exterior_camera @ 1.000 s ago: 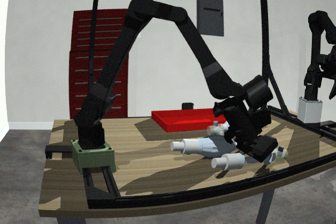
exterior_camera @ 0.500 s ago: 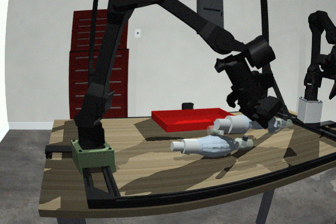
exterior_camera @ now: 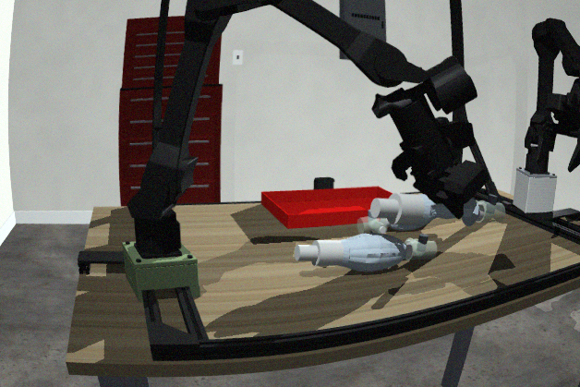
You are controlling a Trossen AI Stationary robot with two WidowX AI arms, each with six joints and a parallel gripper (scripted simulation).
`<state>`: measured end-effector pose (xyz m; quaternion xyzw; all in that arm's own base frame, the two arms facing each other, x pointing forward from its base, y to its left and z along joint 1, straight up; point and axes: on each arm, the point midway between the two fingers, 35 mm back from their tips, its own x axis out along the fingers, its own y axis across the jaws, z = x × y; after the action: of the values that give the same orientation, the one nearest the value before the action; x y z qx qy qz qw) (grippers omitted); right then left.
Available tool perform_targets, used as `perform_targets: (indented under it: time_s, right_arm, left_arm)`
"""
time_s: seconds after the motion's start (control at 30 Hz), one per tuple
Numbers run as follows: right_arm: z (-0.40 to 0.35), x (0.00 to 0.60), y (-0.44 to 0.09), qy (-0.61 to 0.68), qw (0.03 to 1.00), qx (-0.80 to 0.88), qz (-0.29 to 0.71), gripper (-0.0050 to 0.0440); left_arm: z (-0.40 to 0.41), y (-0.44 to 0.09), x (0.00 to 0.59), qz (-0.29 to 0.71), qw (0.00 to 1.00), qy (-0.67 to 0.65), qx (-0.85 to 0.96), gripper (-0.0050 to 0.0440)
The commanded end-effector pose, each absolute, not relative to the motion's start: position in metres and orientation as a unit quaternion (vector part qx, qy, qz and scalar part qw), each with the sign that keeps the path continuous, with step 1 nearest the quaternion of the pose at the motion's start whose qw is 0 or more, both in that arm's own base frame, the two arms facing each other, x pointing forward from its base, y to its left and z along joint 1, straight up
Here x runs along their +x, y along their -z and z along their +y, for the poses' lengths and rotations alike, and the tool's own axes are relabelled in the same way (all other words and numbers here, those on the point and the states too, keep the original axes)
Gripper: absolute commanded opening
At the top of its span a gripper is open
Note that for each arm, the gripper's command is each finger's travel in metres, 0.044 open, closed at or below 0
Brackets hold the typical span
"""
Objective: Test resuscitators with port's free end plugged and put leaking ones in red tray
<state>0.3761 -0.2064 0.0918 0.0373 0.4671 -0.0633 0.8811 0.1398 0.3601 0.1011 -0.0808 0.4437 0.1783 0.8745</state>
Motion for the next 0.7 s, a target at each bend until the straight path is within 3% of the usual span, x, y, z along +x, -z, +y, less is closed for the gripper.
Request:
perform_targets:
  time_s: [0.0,0.1,0.47,0.67]
  right_arm:
    - [-0.208,0.379,-0.098,0.066,0.885,0.034,0.46,0.0]
    - [-0.208,0.379,-0.098,0.066,0.885,0.034,0.46,0.0]
    - [-0.139,0.275,-0.181,0.097,0.932,-0.028,0.347,0.0]
    - [-0.139,0.275,-0.181,0.097,0.932,-0.028,0.347,0.0]
  left_arm:
    - [0.36,-0.102,0.14,0.443,0.875,-0.178,-0.08,0.044]
    - [0.36,-0.102,0.14,0.443,0.875,-0.178,-0.08,0.044]
    - [0.36,-0.101,0.139,0.443,0.875,-0.179,-0.081,0.044]
    - [0.36,-0.101,0.139,0.443,0.875,-0.179,-0.081,0.044]
